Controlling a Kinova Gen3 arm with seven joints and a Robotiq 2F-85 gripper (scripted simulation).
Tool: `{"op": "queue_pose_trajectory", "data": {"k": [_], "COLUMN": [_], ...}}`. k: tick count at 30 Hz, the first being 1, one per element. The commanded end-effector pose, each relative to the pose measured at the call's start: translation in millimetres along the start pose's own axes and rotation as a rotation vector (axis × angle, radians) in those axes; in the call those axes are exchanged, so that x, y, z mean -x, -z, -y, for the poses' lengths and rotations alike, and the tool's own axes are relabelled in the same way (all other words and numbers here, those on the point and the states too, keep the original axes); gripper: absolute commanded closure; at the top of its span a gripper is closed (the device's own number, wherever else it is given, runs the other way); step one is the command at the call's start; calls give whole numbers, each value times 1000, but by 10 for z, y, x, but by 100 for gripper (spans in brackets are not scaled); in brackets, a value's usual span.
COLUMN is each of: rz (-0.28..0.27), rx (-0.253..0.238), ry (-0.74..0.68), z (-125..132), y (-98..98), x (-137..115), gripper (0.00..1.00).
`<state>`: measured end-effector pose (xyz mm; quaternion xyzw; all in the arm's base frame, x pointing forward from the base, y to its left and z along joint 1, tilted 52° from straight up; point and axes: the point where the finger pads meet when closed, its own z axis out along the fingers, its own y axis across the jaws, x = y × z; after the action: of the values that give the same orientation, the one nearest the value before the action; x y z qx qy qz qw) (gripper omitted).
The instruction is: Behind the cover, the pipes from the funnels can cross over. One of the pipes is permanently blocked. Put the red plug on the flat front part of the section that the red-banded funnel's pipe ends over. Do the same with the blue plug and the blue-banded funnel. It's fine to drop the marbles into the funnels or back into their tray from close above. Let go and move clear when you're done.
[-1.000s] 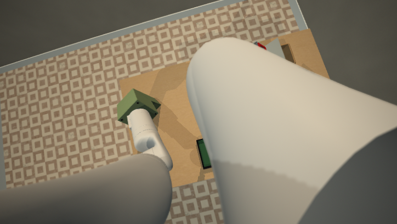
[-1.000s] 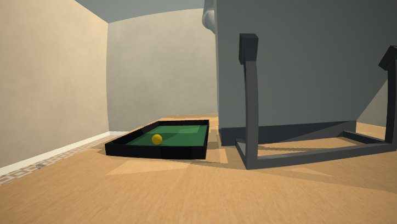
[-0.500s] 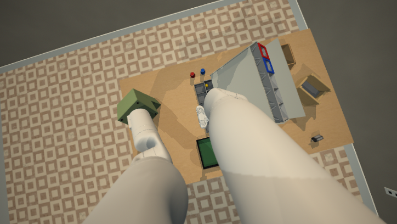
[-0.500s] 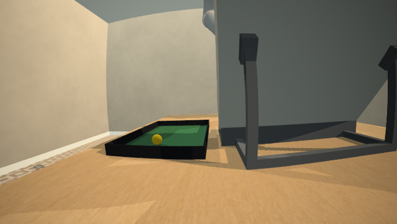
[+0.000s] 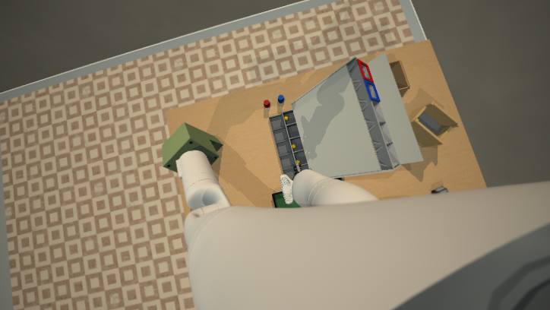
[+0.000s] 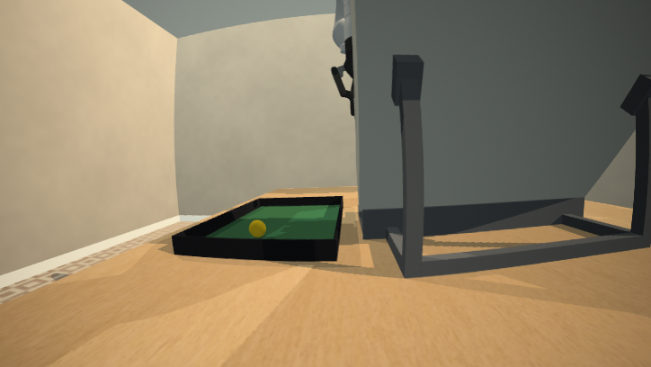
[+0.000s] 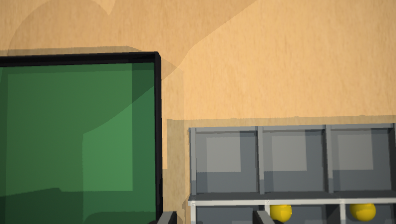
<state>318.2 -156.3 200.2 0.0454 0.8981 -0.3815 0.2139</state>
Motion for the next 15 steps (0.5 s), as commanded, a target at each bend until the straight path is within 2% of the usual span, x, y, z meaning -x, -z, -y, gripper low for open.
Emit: {"op": "queue_pose_trajectory", "data": {"k": [1,9,10,13,15], "rz": [14,14,14,14,14], "rx": [2,2,4,4,4], "ry": [2,2,1,1,1], "z": [29,29,549,616,773], "y": [-53,-53,-167,-183,-215], "x": [14,14,465,516,639], "gripper": [50,50,50,50,50]}}
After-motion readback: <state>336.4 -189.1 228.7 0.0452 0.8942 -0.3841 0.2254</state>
